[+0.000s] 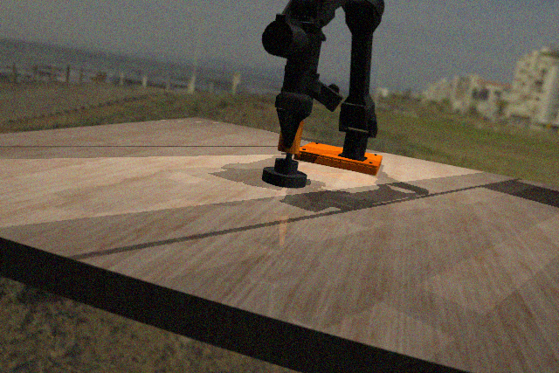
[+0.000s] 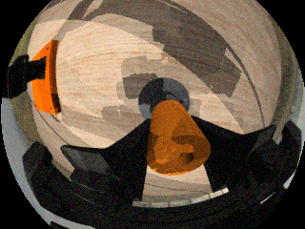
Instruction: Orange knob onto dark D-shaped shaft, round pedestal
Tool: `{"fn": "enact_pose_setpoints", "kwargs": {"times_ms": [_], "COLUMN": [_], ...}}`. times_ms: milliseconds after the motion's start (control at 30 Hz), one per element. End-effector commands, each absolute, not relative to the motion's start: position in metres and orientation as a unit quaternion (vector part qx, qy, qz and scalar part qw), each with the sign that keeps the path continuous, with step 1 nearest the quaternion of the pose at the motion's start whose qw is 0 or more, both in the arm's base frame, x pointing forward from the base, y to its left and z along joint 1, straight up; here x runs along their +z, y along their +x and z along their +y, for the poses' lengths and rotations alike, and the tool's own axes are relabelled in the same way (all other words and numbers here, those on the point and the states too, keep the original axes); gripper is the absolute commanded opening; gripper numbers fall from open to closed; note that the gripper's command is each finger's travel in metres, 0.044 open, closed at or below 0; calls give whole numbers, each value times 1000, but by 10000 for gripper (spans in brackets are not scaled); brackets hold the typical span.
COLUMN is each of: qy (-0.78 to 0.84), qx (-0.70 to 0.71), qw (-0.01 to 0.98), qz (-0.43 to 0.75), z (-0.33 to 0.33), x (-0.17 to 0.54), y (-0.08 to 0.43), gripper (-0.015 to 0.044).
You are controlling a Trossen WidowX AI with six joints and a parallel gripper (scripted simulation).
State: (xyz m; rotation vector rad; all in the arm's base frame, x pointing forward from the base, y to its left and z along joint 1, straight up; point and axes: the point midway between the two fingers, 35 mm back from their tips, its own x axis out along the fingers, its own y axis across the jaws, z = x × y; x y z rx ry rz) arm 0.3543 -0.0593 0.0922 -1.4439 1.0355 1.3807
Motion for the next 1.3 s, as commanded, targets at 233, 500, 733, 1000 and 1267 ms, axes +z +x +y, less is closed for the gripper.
{"fn": "enact_pose_setpoints", "kwargs": {"times_ms": [233,500,733,1000,1267], "qy": [-579,-579,-619,-621,-621], "qx": [555,555,594,595,595], "qw": [431,431,371,368,368], "qz": [413,413,356,353,353], "z": [-58,-58,-58,-59,-59], "x": [91,97,97,95,94], "y": [351,348,349,353,356], "gripper": [0,0,0,0,0]}}
